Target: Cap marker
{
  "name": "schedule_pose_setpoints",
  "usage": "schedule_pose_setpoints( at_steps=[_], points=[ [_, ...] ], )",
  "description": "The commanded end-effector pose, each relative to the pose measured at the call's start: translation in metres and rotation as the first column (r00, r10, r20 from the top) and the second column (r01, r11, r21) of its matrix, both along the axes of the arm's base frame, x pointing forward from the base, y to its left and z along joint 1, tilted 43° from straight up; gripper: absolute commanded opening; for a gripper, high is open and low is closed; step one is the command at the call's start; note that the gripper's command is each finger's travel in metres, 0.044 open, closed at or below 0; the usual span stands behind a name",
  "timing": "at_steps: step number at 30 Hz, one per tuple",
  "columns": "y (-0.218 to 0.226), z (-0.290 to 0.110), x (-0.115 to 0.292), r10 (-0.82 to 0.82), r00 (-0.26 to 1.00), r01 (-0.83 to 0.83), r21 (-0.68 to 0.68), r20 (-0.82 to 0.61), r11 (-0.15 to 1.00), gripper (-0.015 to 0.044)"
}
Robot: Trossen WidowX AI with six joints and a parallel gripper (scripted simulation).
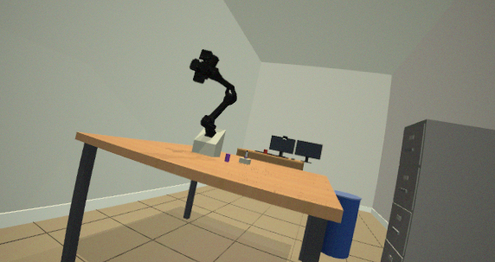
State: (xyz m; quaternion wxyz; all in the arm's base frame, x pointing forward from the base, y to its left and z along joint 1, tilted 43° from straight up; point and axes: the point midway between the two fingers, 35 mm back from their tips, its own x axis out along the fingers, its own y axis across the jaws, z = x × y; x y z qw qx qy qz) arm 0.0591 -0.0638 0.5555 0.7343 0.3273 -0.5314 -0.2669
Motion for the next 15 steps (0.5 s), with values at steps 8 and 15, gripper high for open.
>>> schedule_pose_setpoints(
  at_steps=[8, 15],
  points=[
    [-0.139, -0.096, 0.017, 0.126, 0.992, -0.102, 0.459, -0.022, 0.882, 0.0250],
    [-0.163, -0.179, 0.078, 0.268, 0.947, -0.078, 0.678, -0.179, 0.731, 0.0250]
  ],
)
